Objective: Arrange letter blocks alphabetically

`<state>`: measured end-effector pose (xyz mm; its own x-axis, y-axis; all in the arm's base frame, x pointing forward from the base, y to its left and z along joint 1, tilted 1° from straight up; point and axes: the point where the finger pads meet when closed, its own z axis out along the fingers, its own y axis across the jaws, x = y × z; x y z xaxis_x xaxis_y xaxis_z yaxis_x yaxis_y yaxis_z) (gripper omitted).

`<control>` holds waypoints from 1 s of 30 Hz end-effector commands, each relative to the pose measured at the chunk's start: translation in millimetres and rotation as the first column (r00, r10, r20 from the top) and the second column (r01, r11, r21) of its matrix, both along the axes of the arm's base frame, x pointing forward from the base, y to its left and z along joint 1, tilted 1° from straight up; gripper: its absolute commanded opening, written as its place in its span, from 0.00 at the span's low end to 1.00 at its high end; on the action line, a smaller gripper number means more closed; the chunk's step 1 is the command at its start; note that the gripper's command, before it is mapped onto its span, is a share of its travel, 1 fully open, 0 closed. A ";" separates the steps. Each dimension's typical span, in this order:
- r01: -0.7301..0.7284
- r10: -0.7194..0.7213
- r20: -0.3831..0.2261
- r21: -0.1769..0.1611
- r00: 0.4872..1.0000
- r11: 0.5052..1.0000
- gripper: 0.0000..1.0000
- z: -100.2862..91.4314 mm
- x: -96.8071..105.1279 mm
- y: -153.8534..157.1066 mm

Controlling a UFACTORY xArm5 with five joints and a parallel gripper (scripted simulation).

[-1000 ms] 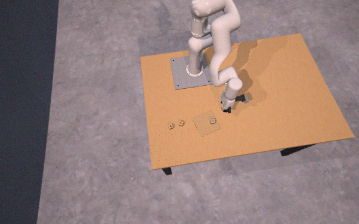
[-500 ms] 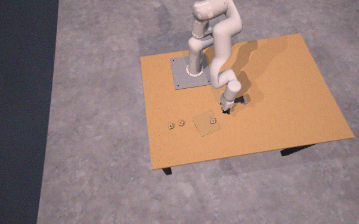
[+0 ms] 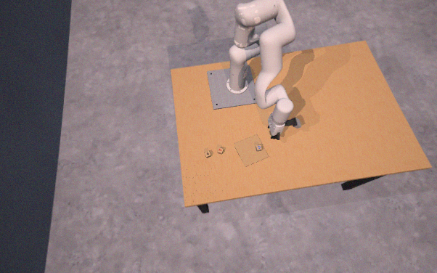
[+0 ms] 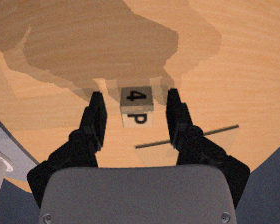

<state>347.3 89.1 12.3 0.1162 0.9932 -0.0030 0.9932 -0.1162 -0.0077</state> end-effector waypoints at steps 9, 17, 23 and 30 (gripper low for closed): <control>0.000 0.000 0.003 0.001 1.000 1.000 0.63 0.8 1.1 0.3; 0.000 0.000 0.003 0.001 1.000 1.000 0.63 0.8 1.1 0.3; 0.000 0.000 0.003 0.001 1.000 1.000 0.63 0.8 1.1 0.3; 0.000 0.000 0.003 0.001 1.000 1.000 0.42 0.8 1.1 0.3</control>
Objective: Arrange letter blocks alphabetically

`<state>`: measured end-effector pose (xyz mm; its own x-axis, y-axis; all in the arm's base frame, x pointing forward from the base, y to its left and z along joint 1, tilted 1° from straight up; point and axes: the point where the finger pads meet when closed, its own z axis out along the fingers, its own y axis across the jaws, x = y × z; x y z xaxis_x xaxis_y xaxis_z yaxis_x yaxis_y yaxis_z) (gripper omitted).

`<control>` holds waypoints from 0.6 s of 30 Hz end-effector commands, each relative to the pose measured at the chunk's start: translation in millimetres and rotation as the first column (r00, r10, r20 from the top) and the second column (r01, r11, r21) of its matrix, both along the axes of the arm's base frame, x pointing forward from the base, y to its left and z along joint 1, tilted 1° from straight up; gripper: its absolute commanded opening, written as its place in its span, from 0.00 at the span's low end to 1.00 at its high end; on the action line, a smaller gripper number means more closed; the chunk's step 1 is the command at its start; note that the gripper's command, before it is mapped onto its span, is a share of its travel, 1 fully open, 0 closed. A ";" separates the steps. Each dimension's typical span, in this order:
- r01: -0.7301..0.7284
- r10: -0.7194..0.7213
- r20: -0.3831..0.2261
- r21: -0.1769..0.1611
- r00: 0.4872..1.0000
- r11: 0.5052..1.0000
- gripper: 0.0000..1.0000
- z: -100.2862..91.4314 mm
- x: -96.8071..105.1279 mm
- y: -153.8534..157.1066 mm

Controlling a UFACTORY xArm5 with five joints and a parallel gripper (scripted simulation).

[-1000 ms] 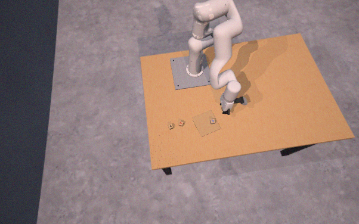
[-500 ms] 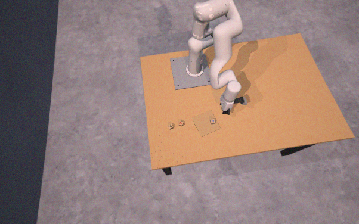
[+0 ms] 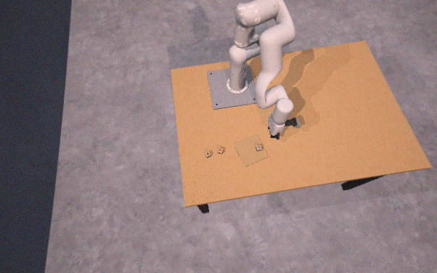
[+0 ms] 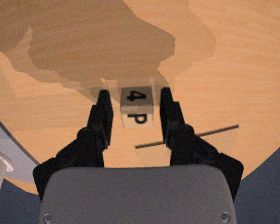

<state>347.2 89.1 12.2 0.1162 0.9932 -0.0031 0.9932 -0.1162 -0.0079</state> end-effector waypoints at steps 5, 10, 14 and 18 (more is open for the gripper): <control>0.000 0.000 0.003 0.001 1.000 1.000 0.42 0.9 1.2 0.3; 0.000 0.000 0.003 0.001 1.000 1.000 0.42 0.9 1.2 0.3; 0.000 0.000 0.003 0.001 1.000 1.000 0.42 0.9 1.2 0.3; 0.000 0.000 0.003 0.001 1.000 1.000 0.21 0.9 1.2 0.3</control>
